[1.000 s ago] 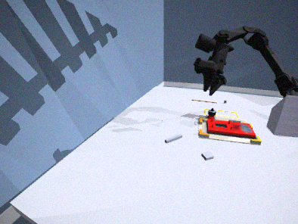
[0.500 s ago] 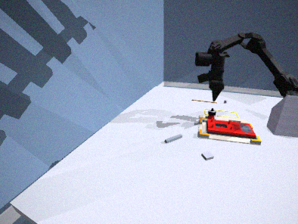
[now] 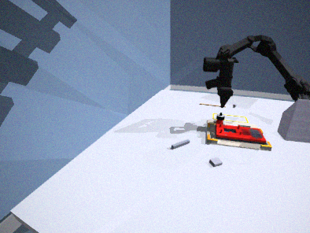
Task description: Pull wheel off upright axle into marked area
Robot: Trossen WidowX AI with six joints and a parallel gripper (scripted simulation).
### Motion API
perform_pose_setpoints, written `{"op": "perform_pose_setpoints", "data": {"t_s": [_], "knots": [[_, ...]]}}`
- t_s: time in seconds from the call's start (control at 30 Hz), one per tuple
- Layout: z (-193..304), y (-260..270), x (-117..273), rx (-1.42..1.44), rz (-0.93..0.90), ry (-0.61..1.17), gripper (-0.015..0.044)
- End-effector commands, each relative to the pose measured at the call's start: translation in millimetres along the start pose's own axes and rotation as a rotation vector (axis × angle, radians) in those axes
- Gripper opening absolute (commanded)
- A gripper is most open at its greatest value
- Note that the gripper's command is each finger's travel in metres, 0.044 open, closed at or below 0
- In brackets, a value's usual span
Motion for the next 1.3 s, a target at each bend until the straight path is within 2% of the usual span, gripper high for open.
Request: {"op": "perform_pose_setpoints", "data": {"t_s": [0.0, 0.1, 0.3, 0.43, 0.7, 0.87, 0.9, 1.27], "knots": [[2, -2, -35, 0.008, 0.009, 0.009, 0.03], [3, -3, -58, 0.008, 0.012, 0.009, 0.03], [3, -4, -60, 0.008, 0.012, 0.009, 0.03], [4, -5, -57, 0.0, 0.009, 0.02, 0.0195], [4, -5, -57, 0.0, 0.009, 0.02, 0.0142], [4, -5, -56, 0.0, 0.009, 0.02, 0.001], [4, -5, -56, 0.0, 0.009, 0.02, 0.0], [4, -4, -52, 0.001, 0.009, 0.019, 0.0]]}}
Point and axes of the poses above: the point midway between the two fingers, 35 mm back from their tips, its own x axis back along the fingers, its own y axis across the jaws, z = x × y, the point moved 1 cm from there along x, back along the fingers, and after that the axes turned 6 degrees about -x, right-handed, at the moved point
